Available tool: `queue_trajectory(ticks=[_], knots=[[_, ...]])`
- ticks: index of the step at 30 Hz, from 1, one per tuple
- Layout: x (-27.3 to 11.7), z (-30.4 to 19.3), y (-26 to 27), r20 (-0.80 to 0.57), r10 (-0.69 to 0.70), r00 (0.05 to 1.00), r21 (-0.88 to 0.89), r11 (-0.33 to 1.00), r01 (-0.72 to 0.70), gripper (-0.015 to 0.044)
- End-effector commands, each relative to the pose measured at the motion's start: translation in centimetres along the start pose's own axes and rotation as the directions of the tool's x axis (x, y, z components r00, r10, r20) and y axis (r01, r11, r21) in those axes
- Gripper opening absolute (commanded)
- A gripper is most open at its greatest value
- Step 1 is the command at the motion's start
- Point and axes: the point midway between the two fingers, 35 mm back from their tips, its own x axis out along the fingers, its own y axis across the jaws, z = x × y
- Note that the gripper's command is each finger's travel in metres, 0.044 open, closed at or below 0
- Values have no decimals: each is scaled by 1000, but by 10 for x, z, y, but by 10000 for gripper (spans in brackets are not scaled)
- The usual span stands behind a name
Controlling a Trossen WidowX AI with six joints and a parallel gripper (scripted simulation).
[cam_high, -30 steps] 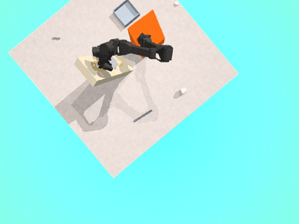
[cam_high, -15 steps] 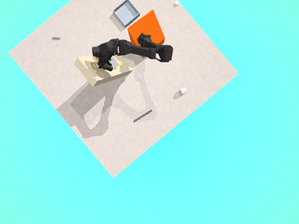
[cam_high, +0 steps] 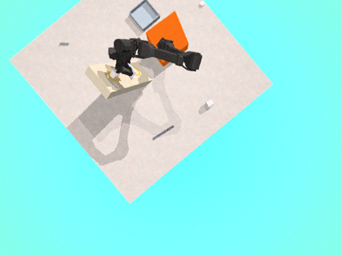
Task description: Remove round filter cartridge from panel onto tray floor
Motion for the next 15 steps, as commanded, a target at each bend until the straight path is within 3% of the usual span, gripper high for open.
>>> queue_trajectory(ticks=[1,15], knots=[[-21,1,-1,17,-13,1000,2,1000,13,0],[-29,-13,-6,20,-9,1000,2,1000,9,0]])
